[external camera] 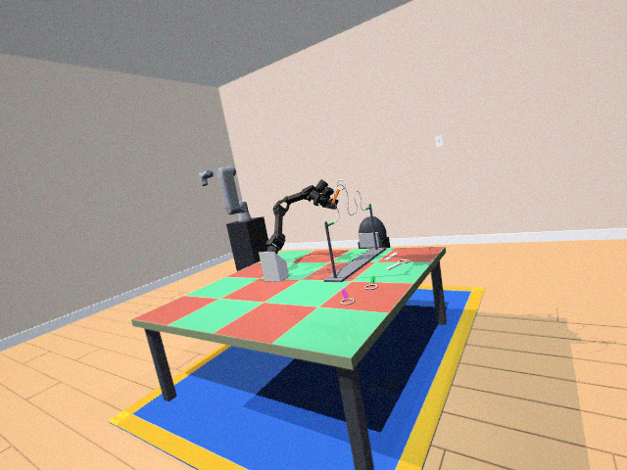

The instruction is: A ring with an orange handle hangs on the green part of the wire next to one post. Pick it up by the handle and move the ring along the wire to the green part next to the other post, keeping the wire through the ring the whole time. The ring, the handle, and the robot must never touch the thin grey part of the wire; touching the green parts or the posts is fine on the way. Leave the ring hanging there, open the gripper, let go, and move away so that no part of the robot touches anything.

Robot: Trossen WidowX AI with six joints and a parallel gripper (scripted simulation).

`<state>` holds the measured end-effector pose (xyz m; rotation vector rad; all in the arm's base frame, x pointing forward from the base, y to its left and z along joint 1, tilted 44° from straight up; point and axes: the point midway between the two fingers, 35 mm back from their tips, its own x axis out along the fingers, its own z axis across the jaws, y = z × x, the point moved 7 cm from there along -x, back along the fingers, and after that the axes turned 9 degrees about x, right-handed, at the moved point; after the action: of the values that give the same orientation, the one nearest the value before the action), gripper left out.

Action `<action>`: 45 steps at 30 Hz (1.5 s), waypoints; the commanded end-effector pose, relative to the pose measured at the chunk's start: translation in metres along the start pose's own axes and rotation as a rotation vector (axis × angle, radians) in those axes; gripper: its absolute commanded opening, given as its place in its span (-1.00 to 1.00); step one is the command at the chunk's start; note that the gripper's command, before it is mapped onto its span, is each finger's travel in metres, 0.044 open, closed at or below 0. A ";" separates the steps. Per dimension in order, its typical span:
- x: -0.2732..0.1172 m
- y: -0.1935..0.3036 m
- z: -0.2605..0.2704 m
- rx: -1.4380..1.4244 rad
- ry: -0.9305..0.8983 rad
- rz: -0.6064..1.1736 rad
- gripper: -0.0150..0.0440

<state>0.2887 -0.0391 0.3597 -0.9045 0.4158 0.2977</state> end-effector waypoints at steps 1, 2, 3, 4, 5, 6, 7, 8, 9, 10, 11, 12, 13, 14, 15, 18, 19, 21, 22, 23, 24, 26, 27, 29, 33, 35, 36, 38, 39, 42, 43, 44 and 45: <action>0.000 0.000 0.000 0.044 -0.023 0.009 -1.00; 0.000 0.000 0.000 0.054 -0.029 0.011 -1.00; 0.000 -0.001 0.000 0.065 -0.035 0.013 -1.00; 0.000 -0.001 0.000 0.076 -0.040 0.015 -1.00; 0.000 -0.001 0.000 0.087 -0.046 0.018 -1.00; 0.000 -0.001 0.000 0.097 -0.052 0.020 -1.00; 0.000 -0.001 0.000 0.108 -0.058 0.022 -1.00; 0.000 -0.001 0.000 0.119 -0.064 0.025 -1.00; 0.000 -0.001 0.000 0.130 -0.069 0.027 -1.00; 0.000 -0.001 0.000 0.141 -0.075 0.029 -1.00; 0.000 -0.001 0.000 0.151 -0.081 0.031 -1.00; 0.000 -0.001 0.000 0.162 -0.087 0.034 -1.00; 0.000 -0.002 0.000 0.173 -0.093 0.036 -1.00; 0.000 -0.002 -0.001 0.184 -0.099 0.038 -1.00; 0.000 -0.002 -0.001 0.195 -0.104 0.040 -1.00; 0.000 -0.002 -0.001 0.227 -0.122 0.047 -1.00; -0.001 -0.002 -0.001 0.238 -0.128 0.049 -1.00; -0.001 -0.002 -0.001 0.259 -0.139 0.054 -1.00; -0.001 -0.002 -0.001 0.270 -0.145 0.056 -1.00; -0.001 -0.002 -0.001 0.281 -0.151 0.058 -1.00; -0.001 -0.003 -0.001 0.292 -0.157 0.061 -1.00; -0.001 -0.003 -0.001 0.313 -0.168 0.065 -1.00; -0.001 -0.003 -0.001 0.324 -0.174 0.067 -1.00; -0.001 -0.003 -0.001 0.346 -0.186 0.072 -1.00; -0.001 -0.003 -0.002 0.389 -0.209 0.081 -1.00; -0.001 -0.003 -0.002 0.410 -0.221 0.085 -1.00; -0.001 -0.004 -0.002 0.421 -0.226 0.087 -1.00; -0.001 -0.004 -0.002 0.443 -0.238 0.092 -1.00; -0.001 -0.004 -0.002 0.454 -0.244 0.094 -1.00; -0.001 -0.004 -0.002 0.486 -0.261 0.101 -1.00; -0.001 -0.004 -0.002 0.497 -0.267 0.103 -1.00; -0.001 -0.004 -0.002 0.508 -0.273 0.105 -1.00; -0.001 -0.004 -0.003 0.518 -0.279 0.107 -1.00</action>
<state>0.2890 -0.0436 0.3626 -0.3634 0.2702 0.3800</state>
